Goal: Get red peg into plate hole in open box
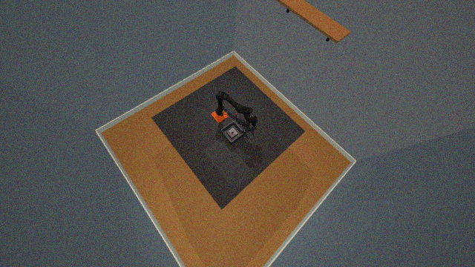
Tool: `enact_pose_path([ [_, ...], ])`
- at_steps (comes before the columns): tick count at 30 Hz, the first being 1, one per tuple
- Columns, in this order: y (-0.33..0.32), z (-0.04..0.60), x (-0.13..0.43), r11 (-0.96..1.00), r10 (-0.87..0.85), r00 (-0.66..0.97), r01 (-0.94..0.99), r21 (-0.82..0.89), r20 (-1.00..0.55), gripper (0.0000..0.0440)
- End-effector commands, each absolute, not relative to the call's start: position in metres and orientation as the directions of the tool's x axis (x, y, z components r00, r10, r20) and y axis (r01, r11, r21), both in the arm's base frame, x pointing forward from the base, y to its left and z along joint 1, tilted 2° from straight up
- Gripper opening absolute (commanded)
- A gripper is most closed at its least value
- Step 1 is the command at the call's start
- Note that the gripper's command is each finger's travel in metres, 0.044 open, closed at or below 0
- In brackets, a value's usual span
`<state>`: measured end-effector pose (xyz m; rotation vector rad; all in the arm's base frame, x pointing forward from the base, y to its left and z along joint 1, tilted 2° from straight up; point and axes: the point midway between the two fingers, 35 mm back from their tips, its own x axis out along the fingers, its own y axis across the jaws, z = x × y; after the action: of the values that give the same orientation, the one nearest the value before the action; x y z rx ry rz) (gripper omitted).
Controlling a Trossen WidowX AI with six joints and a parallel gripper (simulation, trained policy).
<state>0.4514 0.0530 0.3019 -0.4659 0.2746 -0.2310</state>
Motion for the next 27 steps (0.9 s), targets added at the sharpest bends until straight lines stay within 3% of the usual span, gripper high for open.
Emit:
enact_pose_path([
  [1, 0.066, 0.282, 0.433, 0.922, -0.238, 0.918, 0.11, -0.372, -0.318, 0.044],
  [13, 0.098, 0.234, 0.369, 0.99, -0.14, 0.786, 0.105, -0.093, -0.602, 0.044],
  [27, 0.118, 0.185, 0.272, 0.946, -0.084, 0.5, 0.312, 0.089, -0.862, 0.044],
])
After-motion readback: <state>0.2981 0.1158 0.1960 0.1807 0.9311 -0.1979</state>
